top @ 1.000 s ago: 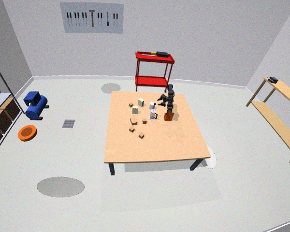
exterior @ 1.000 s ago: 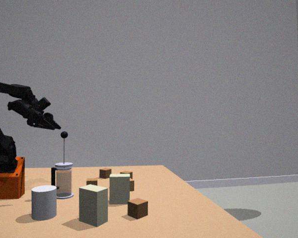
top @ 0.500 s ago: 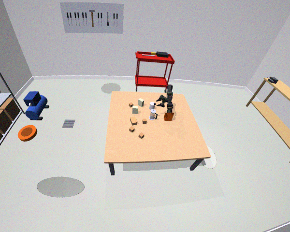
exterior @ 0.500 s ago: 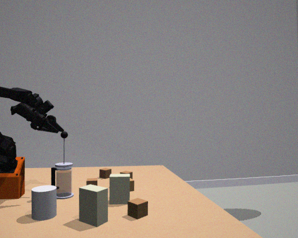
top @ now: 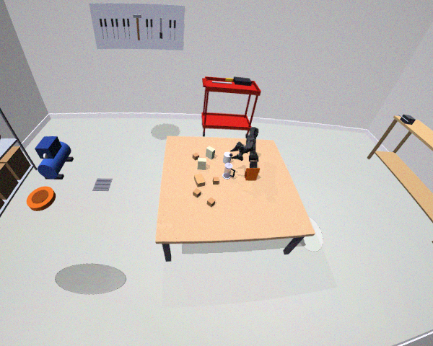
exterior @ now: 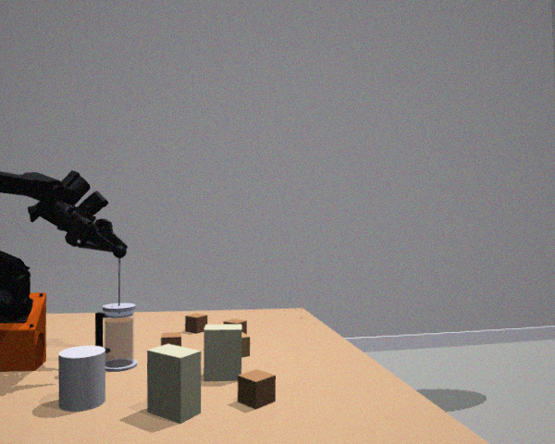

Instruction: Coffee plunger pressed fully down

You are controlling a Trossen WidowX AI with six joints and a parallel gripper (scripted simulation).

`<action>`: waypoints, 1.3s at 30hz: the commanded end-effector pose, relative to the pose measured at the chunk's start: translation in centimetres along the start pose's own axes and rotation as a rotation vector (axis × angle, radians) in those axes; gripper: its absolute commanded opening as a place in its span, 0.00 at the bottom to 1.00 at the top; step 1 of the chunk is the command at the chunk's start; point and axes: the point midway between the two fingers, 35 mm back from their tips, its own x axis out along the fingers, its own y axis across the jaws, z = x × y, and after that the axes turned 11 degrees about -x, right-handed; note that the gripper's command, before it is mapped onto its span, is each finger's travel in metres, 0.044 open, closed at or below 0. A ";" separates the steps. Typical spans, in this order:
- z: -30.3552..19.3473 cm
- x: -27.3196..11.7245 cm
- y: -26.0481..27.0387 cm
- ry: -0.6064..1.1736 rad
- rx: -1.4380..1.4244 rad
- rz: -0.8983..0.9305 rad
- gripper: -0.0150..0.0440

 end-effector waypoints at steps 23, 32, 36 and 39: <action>-0.3 0.4 -0.2 0.002 -0.009 -0.010 0.47; -1.2 1.2 0.4 0.010 -0.008 -0.004 0.47; -1.6 1.6 0.6 0.014 -0.007 -0.001 0.47; -2.0 1.9 0.8 0.017 -0.006 0.001 0.47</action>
